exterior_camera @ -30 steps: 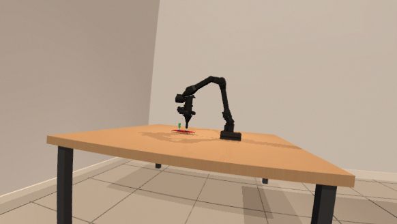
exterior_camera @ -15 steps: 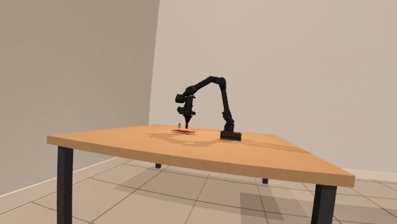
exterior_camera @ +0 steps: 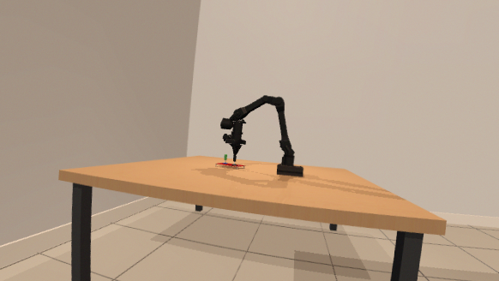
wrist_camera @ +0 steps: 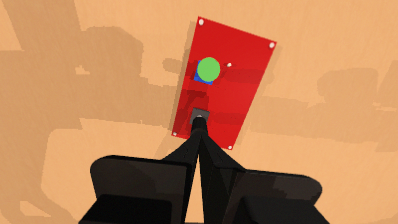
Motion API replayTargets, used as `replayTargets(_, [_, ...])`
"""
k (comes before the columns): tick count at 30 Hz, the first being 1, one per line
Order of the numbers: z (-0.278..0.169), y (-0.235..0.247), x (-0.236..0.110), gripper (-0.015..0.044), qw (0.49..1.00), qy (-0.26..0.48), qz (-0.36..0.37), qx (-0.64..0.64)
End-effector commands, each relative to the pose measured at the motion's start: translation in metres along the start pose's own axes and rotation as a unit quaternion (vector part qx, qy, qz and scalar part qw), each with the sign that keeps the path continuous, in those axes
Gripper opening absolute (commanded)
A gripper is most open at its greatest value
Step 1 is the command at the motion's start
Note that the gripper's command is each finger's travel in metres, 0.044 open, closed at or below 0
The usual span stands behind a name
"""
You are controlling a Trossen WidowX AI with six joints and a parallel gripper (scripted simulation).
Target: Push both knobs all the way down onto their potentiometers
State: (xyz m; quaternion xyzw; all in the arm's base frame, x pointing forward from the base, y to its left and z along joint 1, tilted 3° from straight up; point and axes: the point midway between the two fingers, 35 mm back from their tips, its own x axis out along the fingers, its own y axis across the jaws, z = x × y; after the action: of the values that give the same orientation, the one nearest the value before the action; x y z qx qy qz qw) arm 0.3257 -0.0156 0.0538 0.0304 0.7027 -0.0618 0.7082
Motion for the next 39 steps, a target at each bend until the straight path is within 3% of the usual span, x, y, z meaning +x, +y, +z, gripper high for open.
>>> replayTargets(1, [0.0007,0.0005,0.0160,0.0000,1.000,0.006,0.001,0.000])
replayTargets(39, [0.0006,0.0005,0.0247,0.0000,1.000,0.006,0.001,0.000])
